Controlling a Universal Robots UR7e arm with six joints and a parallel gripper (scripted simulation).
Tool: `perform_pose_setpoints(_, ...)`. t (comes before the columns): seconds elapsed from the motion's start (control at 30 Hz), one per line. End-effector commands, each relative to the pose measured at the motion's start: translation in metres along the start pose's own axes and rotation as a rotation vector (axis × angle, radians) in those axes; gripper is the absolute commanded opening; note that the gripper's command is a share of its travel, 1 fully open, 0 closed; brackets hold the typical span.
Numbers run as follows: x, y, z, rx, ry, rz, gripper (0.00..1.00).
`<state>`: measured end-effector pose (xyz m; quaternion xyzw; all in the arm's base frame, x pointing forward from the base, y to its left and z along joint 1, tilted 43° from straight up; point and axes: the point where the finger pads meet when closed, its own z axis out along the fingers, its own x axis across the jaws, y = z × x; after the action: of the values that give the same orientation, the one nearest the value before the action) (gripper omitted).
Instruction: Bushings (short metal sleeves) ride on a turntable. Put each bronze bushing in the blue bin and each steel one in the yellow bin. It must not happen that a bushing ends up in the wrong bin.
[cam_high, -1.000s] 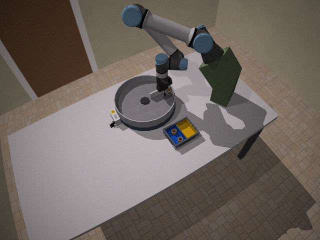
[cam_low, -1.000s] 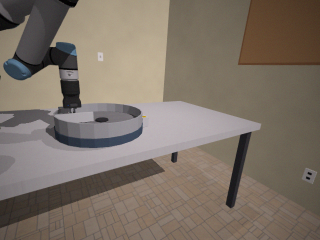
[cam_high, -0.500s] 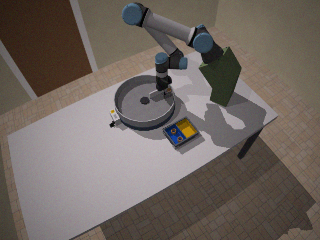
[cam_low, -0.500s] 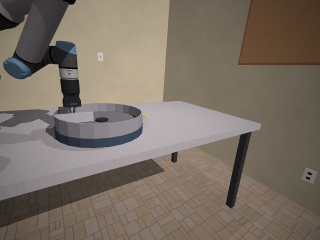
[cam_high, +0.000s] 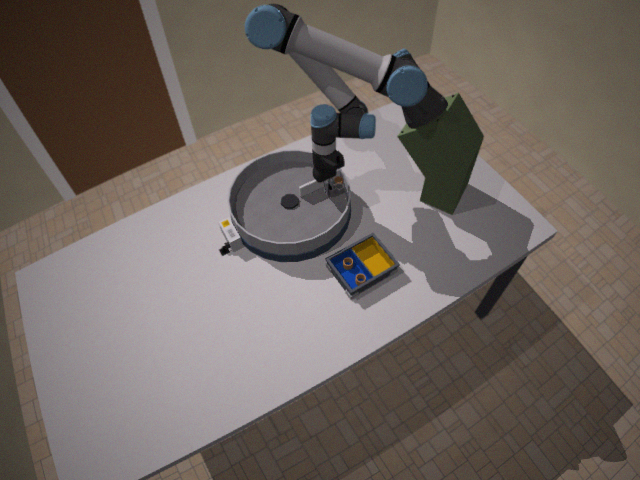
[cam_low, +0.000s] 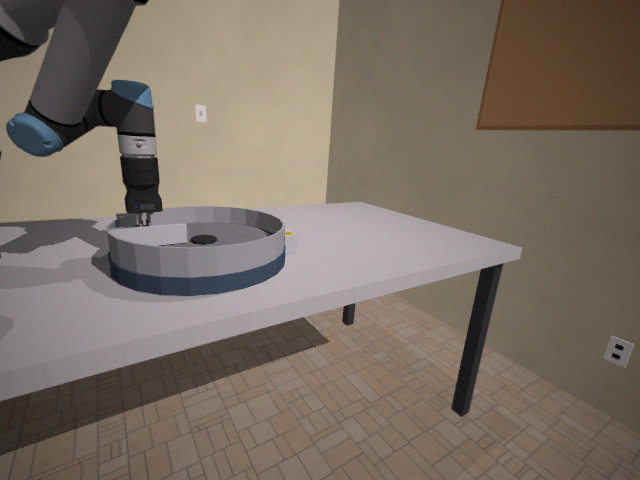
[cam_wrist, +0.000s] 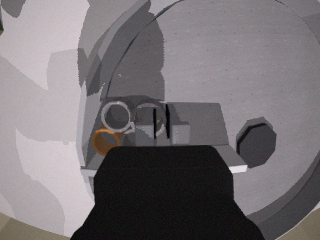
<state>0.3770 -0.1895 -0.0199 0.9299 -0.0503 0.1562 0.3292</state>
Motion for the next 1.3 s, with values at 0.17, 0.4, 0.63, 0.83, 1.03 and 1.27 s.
perform_pose_setpoints(0.17, 0.0003, 0.0001, -0.0034, 0.000, 0.001, 0.000, 0.00)
perform_pose_setpoints(0.4, 0.0003, 0.0001, -0.0045, 0.000, 0.001, 0.000, 0.00)
perform_pose_setpoints(0.63, 0.0003, 0.0001, -0.0070, 0.000, 0.001, 0.000, 0.00)
perform_pose_setpoints(0.83, 0.0003, 0.0001, -0.0094, 0.000, 0.001, 0.000, 0.00)
perform_pose_setpoints(1.03, 0.0002, 0.0001, -0.0097, 0.000, 0.001, 0.000, 0.00)
perform_pose_setpoints(1.27, 0.0002, 0.0001, -0.0123, 0.000, 0.001, 0.000, 0.00)
